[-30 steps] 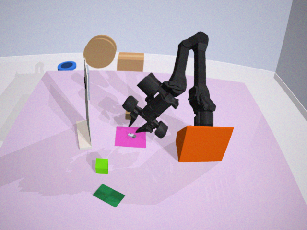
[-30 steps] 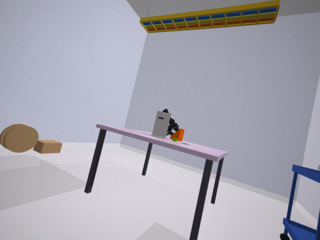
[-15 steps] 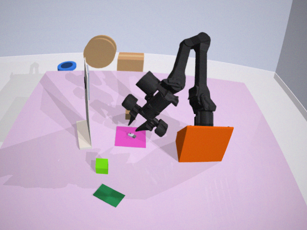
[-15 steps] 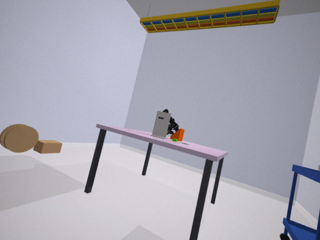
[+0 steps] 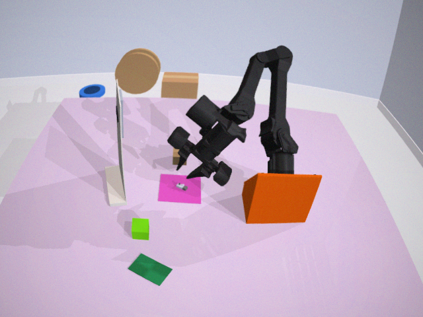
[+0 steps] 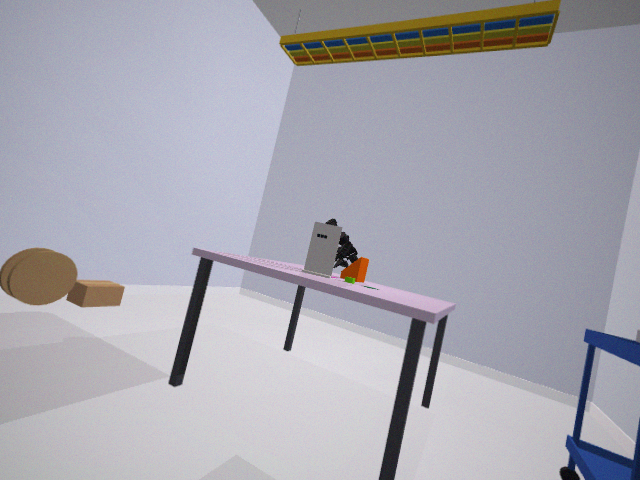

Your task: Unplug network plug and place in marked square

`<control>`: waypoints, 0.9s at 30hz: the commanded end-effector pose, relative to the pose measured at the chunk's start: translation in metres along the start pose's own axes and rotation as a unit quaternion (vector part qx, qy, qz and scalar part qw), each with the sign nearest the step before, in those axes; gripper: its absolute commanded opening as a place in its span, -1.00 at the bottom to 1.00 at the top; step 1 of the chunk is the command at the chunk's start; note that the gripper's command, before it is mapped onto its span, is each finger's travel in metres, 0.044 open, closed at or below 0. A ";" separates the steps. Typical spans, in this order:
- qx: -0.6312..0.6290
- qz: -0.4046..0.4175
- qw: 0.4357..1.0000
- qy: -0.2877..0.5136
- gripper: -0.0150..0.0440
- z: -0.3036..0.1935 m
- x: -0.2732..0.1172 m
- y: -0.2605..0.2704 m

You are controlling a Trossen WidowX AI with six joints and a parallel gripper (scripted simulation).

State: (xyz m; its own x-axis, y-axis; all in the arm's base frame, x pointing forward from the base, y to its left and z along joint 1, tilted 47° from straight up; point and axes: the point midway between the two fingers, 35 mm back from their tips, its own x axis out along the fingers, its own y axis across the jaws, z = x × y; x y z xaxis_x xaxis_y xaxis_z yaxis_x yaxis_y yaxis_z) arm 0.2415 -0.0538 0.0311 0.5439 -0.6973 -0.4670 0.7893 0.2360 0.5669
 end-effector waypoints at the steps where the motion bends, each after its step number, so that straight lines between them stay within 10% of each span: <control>1: 0.003 0.001 1.000 -0.001 0.04 0.000 -0.003 0.003; 27: 0.002 0.002 1.000 -0.003 0.04 0.001 -0.023 0.013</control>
State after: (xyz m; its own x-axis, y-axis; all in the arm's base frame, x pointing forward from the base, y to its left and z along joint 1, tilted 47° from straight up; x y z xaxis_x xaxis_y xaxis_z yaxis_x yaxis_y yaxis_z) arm 0.2393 -0.0378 0.0463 0.5430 -0.6993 -0.4649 0.7897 0.2371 0.5658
